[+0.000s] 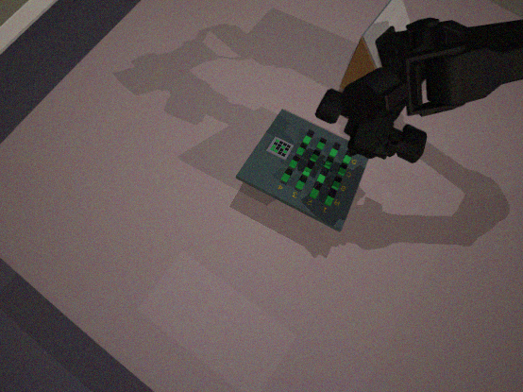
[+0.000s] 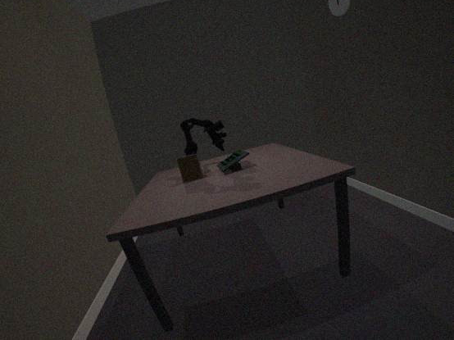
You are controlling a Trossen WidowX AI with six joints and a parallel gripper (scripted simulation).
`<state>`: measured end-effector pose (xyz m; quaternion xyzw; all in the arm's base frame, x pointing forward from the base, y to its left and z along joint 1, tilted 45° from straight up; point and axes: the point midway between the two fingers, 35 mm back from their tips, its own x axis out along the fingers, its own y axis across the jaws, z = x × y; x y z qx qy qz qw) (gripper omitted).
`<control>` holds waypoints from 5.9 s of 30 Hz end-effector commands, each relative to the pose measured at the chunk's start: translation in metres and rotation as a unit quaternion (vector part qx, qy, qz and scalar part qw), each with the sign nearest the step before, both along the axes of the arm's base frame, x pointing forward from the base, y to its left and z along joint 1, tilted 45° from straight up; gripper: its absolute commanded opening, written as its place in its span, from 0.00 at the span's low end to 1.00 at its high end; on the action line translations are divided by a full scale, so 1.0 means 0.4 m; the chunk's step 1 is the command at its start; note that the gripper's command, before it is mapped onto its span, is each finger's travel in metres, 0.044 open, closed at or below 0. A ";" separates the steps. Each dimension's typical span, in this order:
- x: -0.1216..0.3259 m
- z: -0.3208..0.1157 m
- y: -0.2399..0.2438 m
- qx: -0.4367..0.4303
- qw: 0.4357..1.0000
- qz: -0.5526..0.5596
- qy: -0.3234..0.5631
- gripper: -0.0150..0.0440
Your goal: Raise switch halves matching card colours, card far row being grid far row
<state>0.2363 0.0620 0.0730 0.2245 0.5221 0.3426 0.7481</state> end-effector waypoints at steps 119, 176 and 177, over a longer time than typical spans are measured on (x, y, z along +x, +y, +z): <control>0.032 -0.110 -0.102 0.000 1.000 -0.002 0.000 0.25; 0.068 -0.202 0.013 -0.001 1.000 0.007 0.008 0.25; 0.068 -0.203 0.013 -0.001 1.000 0.007 0.008 0.25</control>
